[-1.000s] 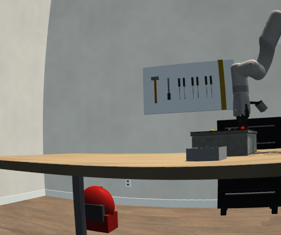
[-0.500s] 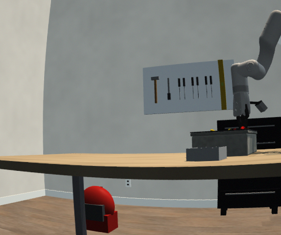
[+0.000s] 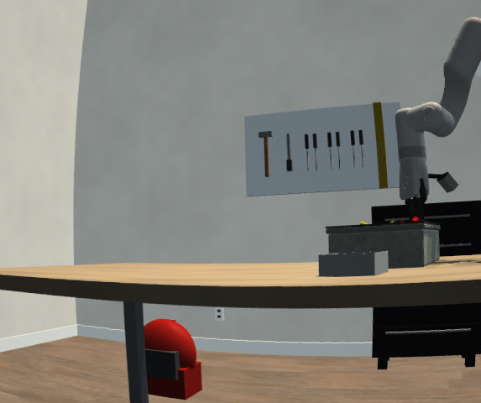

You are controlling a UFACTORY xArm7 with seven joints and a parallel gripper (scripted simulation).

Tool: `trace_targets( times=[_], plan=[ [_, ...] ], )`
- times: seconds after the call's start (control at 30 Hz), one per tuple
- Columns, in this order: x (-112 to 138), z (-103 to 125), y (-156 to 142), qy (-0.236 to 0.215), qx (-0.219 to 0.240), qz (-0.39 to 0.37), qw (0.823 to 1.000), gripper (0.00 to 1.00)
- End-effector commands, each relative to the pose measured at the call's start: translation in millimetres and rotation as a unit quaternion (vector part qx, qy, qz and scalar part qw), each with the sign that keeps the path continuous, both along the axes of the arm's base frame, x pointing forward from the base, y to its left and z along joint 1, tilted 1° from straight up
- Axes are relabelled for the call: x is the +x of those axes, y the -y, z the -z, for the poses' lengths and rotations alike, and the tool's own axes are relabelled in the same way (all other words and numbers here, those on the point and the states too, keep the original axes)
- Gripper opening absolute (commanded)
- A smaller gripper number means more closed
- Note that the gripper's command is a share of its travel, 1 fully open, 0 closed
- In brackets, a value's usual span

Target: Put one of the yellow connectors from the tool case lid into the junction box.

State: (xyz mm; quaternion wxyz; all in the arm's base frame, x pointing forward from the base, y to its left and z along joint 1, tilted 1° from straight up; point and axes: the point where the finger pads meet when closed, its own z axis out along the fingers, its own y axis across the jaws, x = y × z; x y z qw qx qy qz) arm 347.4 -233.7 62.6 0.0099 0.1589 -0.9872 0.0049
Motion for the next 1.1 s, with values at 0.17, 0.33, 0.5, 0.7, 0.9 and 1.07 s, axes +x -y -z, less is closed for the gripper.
trace_targets(
  times=[0.17, 0.33, 0.5, 0.7, 0.9, 1.07],
  plan=[
    [2, -21, 1, 0.002, -0.002, 0.000, 1.000, 0.02],
    [2, -45, 1, 0.002, -0.002, 0.000, 1.000, 0.02],
    [3, -65, 0, 0.002, -0.002, 0.000, 1.000, 0.02],
    [3, -71, 0, 0.002, -0.002, 0.000, 1.000, 0.02],
    [3, -71, 0, 0.002, -0.002, 0.000, 1.000, 0.02],
    [3, -71, 0, 0.002, -0.002, 0.000, 1.000, 0.02]
  ],
)
